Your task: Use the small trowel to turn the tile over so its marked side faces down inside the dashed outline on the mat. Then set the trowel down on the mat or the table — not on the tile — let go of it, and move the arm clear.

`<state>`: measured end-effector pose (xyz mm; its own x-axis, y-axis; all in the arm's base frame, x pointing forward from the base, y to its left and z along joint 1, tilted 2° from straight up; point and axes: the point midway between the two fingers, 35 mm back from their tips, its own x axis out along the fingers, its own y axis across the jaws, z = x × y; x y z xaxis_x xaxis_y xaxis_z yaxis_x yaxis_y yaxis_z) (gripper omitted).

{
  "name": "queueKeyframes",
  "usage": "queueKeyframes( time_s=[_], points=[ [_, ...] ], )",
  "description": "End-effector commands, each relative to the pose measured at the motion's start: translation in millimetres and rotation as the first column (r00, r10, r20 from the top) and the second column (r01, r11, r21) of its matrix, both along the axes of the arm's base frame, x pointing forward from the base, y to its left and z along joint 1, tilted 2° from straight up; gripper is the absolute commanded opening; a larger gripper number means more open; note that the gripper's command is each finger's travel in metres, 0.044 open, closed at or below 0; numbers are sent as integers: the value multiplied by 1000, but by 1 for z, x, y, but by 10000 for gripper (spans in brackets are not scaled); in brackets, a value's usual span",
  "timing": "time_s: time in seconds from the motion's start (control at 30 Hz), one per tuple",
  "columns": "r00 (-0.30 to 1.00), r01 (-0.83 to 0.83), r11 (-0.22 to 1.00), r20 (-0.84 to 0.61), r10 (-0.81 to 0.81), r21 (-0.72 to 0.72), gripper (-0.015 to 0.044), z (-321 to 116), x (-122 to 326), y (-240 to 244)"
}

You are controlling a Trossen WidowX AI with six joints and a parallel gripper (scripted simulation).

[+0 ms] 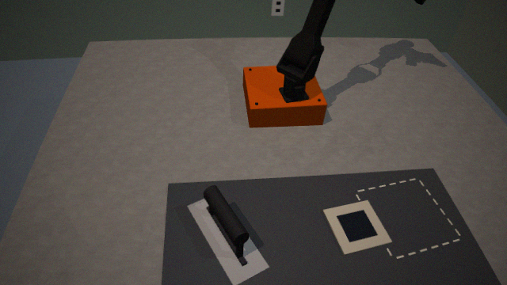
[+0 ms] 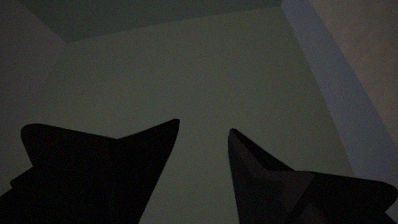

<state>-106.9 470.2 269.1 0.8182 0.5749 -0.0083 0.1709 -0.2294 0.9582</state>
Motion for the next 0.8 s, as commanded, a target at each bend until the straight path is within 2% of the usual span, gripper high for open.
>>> queueKeyframes(
  time_s=[0.0, 0.13, 0.27, 0.53, 0.77],
  points=[
    [999, -31, 999, 17, 32, -37, 270, 6, 7, 6],
    [998, -2, 992, 67, 10, -125, 270, 4, 35, 16],
    [993, -40, 979, 97, 60, -200, 270, 5, 47, 17],
    [982, 36, 909, 184, 45, -414, 270, -12, 122, 33],
    [970, 115, 798, 241, 39, -591, 270, -26, 192, 35]
  ],
)
